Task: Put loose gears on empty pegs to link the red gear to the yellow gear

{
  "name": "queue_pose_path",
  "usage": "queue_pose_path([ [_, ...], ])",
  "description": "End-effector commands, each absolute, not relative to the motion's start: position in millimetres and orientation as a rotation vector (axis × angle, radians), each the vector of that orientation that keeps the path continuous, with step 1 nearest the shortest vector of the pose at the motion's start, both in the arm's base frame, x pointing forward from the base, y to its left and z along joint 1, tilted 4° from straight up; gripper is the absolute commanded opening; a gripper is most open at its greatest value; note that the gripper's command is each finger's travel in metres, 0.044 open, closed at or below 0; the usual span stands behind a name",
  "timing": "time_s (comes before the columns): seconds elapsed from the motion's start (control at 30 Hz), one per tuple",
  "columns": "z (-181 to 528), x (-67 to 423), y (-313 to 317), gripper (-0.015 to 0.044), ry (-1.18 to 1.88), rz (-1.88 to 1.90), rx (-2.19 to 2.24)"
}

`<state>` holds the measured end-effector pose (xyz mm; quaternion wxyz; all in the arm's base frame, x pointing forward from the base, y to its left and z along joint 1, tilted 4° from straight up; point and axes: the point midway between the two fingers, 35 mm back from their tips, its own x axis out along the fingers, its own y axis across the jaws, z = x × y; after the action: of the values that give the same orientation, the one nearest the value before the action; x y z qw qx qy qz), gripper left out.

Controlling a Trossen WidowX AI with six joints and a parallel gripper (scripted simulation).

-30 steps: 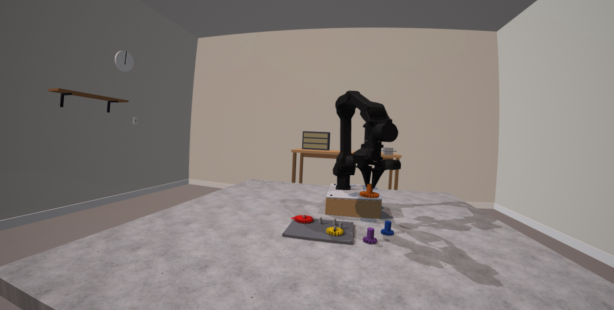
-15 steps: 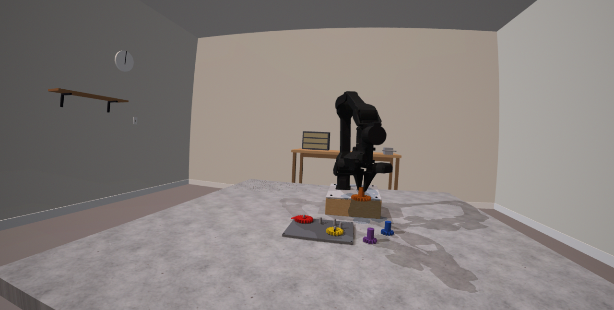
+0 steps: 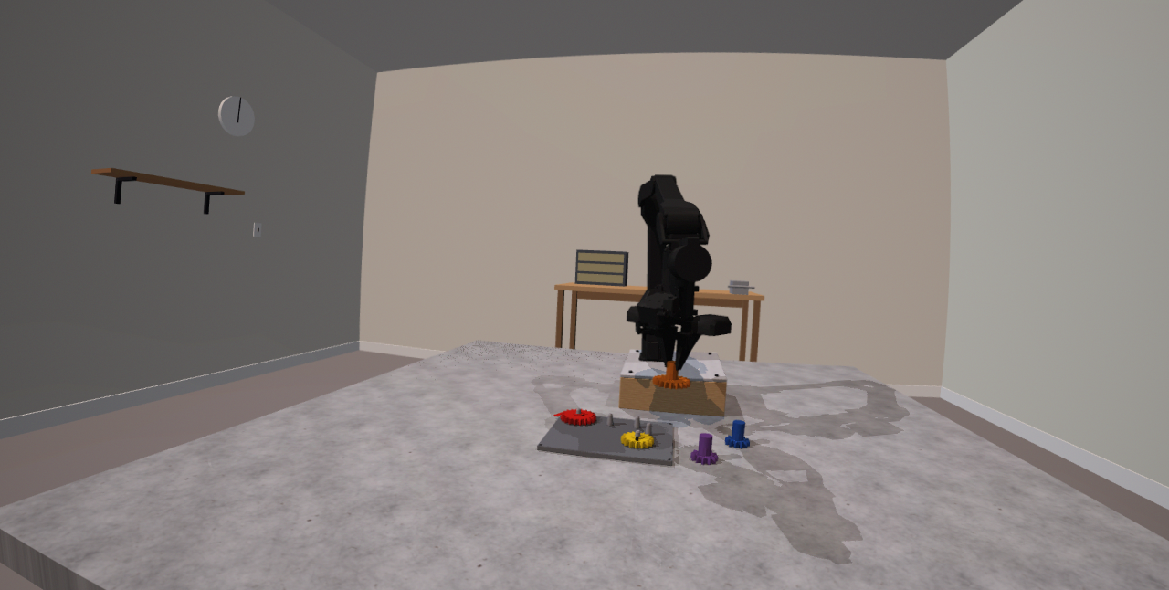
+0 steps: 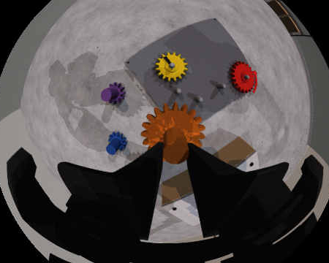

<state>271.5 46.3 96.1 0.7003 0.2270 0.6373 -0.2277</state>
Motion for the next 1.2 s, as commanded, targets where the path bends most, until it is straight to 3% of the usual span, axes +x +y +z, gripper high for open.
queue_pose_path([
  [0.0, 93.8, 273.0, 40.1, 0.0000, 1.421, -0.500, 0.508],
  [1.17, 72.9, 275.5, -29.4, 0.0000, 1.414, -0.506, 0.506],
])
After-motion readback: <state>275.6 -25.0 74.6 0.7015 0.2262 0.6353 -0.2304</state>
